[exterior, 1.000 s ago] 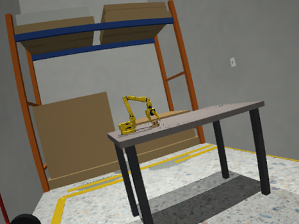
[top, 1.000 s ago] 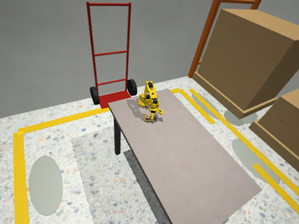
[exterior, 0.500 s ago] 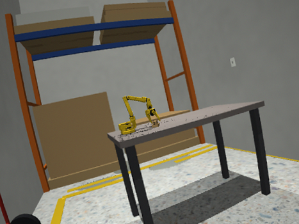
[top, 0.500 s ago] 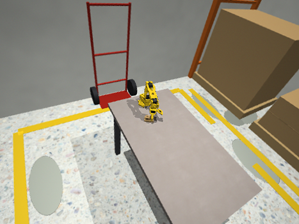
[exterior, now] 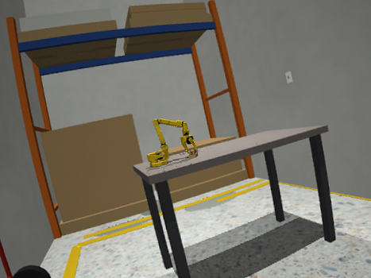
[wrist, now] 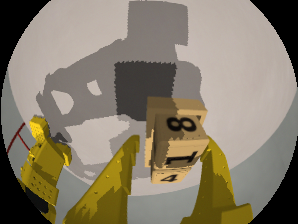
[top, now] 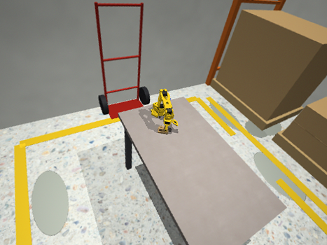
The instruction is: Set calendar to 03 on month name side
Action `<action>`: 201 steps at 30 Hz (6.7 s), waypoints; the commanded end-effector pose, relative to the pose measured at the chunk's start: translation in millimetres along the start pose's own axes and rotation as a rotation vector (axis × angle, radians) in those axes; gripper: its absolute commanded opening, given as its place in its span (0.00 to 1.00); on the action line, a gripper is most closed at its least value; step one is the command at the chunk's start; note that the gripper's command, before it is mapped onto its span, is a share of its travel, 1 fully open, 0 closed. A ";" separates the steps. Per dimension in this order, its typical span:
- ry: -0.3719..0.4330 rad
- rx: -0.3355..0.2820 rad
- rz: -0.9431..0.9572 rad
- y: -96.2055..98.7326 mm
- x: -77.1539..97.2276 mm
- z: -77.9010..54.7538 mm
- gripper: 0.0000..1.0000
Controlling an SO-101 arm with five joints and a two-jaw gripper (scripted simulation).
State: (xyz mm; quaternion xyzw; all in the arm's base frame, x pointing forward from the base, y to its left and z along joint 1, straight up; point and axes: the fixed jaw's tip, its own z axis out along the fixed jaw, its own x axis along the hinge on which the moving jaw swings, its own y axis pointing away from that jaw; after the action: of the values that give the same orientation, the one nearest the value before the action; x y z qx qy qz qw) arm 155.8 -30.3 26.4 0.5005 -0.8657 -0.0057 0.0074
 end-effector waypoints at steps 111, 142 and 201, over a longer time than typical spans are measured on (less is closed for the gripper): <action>-0.015 0.040 -0.228 -1.6 -39.5 -52.0 0.00; -0.016 0.036 -1.060 108.4 -152.8 -33.9 0.00; -0.034 0.053 -1.057 107.6 -156.6 -22.3 0.00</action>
State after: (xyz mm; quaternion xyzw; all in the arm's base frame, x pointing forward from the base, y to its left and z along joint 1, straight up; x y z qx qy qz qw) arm 140.1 155.7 46.8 0.8668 -0.4986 0.0027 -0.0091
